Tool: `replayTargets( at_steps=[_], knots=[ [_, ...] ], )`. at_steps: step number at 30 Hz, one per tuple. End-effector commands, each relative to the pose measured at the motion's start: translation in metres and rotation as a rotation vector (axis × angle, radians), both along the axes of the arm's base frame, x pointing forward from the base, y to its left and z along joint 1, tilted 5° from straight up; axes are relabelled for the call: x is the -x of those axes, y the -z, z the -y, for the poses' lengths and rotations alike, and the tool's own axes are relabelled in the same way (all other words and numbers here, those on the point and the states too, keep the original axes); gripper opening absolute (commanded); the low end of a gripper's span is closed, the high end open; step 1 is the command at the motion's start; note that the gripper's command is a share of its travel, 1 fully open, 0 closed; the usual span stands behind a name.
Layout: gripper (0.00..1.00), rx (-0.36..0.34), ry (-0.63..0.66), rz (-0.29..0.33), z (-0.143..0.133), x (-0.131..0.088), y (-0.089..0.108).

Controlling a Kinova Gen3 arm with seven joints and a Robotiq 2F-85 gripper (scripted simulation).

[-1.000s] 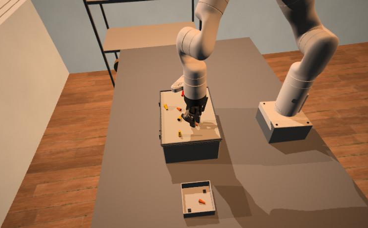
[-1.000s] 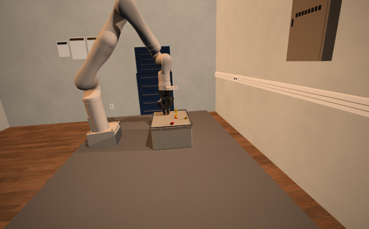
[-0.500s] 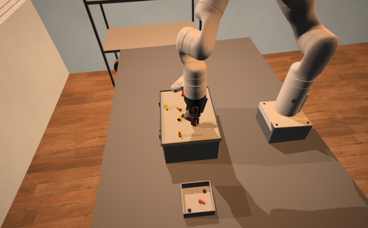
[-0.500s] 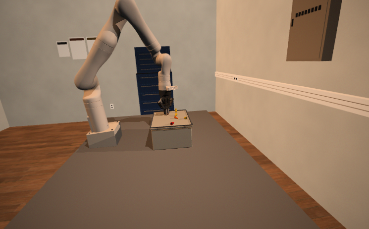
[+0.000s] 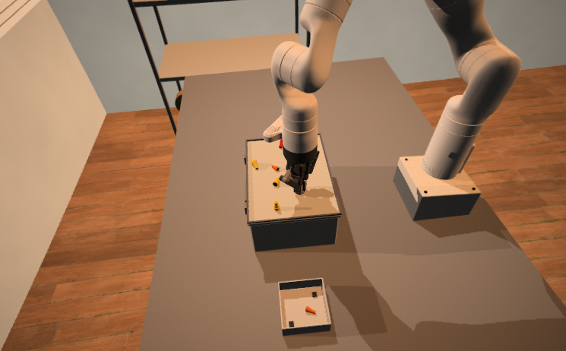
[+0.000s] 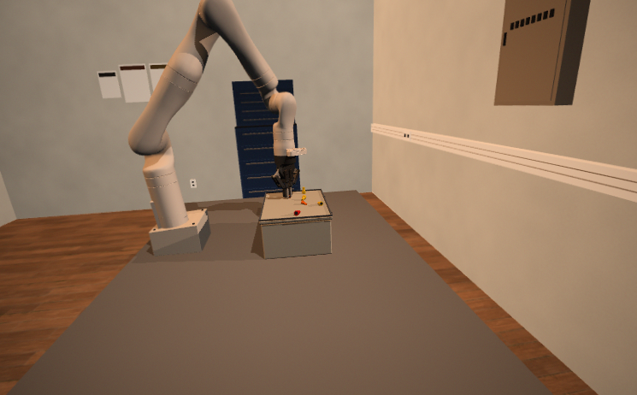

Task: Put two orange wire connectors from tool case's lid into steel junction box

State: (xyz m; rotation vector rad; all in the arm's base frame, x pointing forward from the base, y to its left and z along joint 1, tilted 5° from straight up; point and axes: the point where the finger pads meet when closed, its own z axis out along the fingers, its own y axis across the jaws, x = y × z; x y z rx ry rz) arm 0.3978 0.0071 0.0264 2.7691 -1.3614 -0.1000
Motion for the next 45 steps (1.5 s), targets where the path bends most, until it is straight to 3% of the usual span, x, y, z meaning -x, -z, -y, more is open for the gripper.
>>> replayTargets(
  at_steps=[1, 16, 29, 37, 45],
  knots=[
    [0.15, 0.000, 0.000, 0.002, 0.000, -0.001, -0.001],
    [0.15, 0.000, 0.000, 0.002, 0.000, -0.001, -0.004],
    [0.15, 0.000, 0.000, 0.002, -0.001, -0.005, -0.056],
    [0.15, 0.000, 0.000, 0.002, -0.001, -0.006, -0.070],
    [0.15, 0.000, 0.000, 0.002, -0.001, -0.006, -0.070]
  ],
)
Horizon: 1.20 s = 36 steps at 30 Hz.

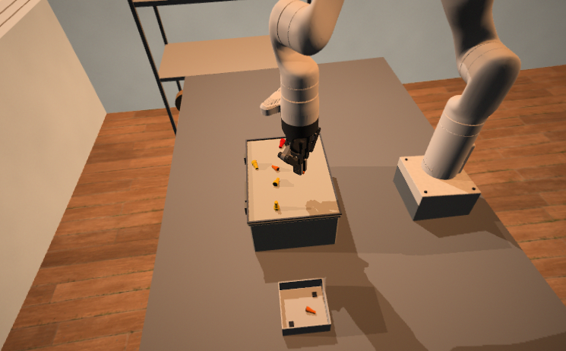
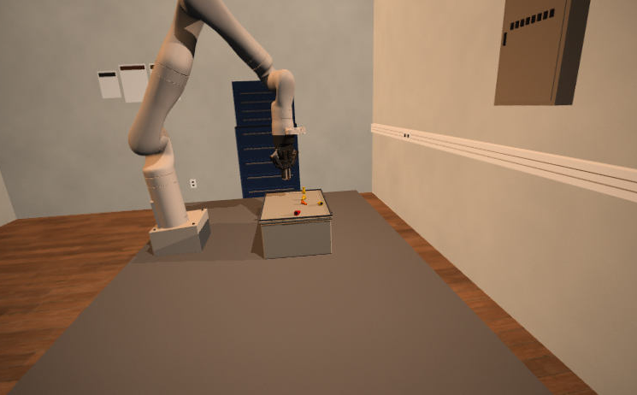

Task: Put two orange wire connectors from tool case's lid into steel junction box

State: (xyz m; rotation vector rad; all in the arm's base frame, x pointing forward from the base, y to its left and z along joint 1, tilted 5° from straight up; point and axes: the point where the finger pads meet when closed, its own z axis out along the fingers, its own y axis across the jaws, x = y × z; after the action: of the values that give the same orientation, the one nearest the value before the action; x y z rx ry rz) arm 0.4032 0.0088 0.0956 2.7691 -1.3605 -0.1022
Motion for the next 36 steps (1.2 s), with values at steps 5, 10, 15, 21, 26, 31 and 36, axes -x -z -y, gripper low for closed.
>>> replayTargets(
  at_steps=[5, 10, 15, 21, 26, 31, 36],
  knots=[
    [0.15, 0.000, 0.000, 0.003, 0.000, -0.001, -0.001],
    [0.15, 0.000, 0.000, 0.003, -0.005, -0.003, -0.001],
    [0.15, 0.000, 0.000, 0.003, -0.022, -0.008, 0.000],
    [0.15, 0.000, 0.000, 0.003, -0.045, -0.016, 0.001],
    [0.15, 0.000, 0.000, 0.003, -0.084, -0.030, 0.003],
    [0.15, 0.000, 0.000, 0.003, -0.129, -0.046, 0.005],
    [0.15, 0.000, 0.000, 0.003, -0.161, -0.057, 0.007]
  ],
)
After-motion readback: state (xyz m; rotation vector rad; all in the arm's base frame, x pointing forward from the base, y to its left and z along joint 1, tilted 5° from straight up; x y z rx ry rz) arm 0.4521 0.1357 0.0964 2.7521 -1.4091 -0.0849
